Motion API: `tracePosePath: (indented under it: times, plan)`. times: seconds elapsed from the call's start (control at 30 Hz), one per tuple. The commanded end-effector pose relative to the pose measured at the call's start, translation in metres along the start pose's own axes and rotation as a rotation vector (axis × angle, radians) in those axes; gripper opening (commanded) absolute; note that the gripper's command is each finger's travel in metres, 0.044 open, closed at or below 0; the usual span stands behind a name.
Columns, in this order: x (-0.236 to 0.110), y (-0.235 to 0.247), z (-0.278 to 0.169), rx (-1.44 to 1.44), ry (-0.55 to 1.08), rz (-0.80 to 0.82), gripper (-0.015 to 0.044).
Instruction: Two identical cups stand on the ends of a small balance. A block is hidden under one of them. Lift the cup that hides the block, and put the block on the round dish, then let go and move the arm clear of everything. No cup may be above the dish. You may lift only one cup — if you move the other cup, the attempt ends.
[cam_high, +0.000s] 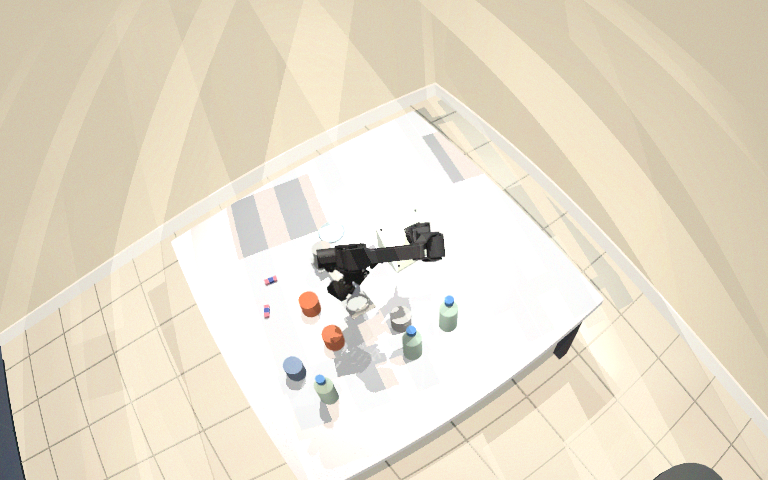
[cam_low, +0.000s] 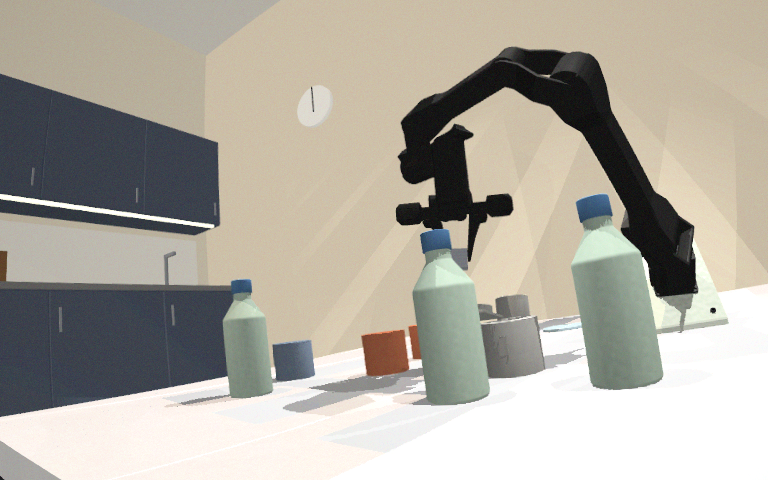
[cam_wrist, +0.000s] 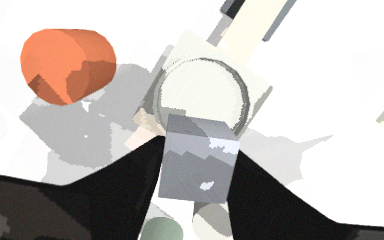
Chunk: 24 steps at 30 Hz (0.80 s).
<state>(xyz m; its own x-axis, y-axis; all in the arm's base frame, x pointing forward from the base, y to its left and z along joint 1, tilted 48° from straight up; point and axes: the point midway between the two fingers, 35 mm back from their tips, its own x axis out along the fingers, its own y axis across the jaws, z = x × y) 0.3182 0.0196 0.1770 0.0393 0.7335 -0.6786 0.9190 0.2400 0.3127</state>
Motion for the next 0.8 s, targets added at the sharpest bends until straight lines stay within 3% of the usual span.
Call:
tracePosePath:
  times: [0.0,0.13,0.77]
  plan:
    - [-0.015,0.0,-0.001,0.004,-0.015,0.01,0.0]
    - [-0.015,-0.001,0.007,0.003,-0.018,0.008,0.0]
    - [0.012,-0.081,0.203,-0.028,-0.048,-0.051,0.0]
